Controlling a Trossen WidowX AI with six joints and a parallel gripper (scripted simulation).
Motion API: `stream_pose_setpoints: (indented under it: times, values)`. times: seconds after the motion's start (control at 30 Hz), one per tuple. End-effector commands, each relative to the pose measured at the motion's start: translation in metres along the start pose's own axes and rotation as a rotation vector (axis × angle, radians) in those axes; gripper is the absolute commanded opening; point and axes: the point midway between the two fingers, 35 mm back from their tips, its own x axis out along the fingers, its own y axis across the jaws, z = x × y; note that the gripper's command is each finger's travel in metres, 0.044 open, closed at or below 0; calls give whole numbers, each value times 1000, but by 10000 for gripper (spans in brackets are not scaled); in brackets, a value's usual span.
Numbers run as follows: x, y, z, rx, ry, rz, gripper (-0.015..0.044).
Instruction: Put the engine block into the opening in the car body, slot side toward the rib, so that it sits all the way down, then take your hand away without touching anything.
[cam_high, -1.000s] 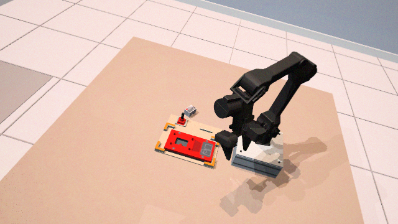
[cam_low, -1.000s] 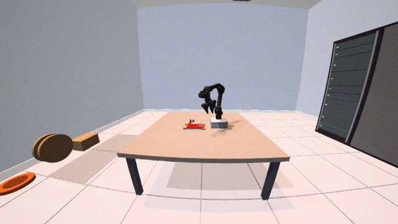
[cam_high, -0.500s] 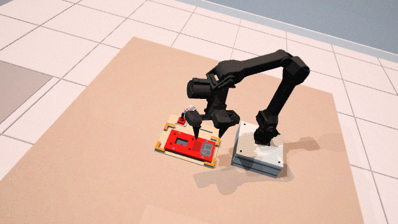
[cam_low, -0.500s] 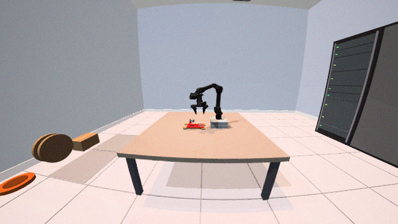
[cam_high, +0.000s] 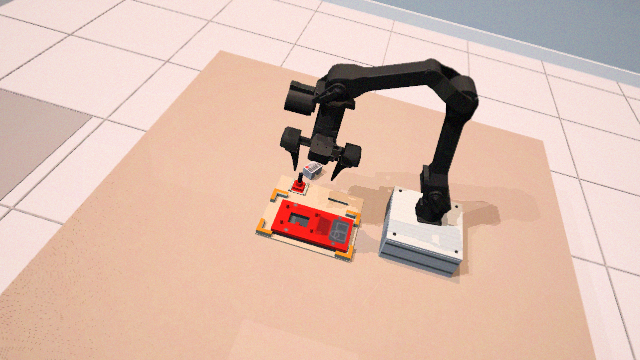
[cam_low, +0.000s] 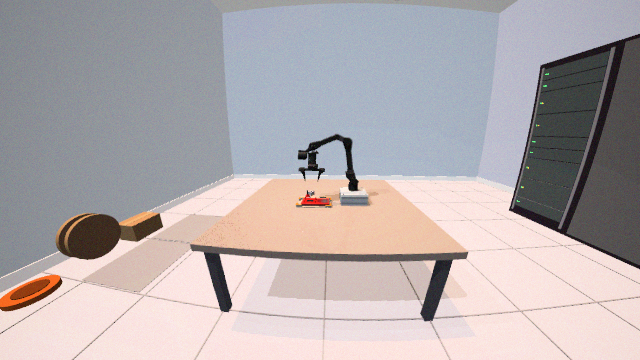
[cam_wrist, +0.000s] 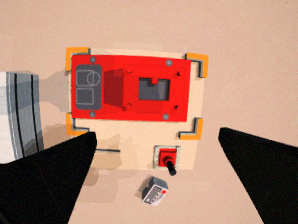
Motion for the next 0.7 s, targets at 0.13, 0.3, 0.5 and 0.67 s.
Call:
stream_pose_setpoints:
  times: [0.13, 0.3, 0.5, 0.67]
  values:
    - [3, -18, -83, 254, 85, -7, 440]
    - [4, -17, -139, 416, 134, -7, 440]
    - [4, -12, -178, 527, 167, -4, 440]
    - [48, -11, -186, 528, 167, -4, 440]
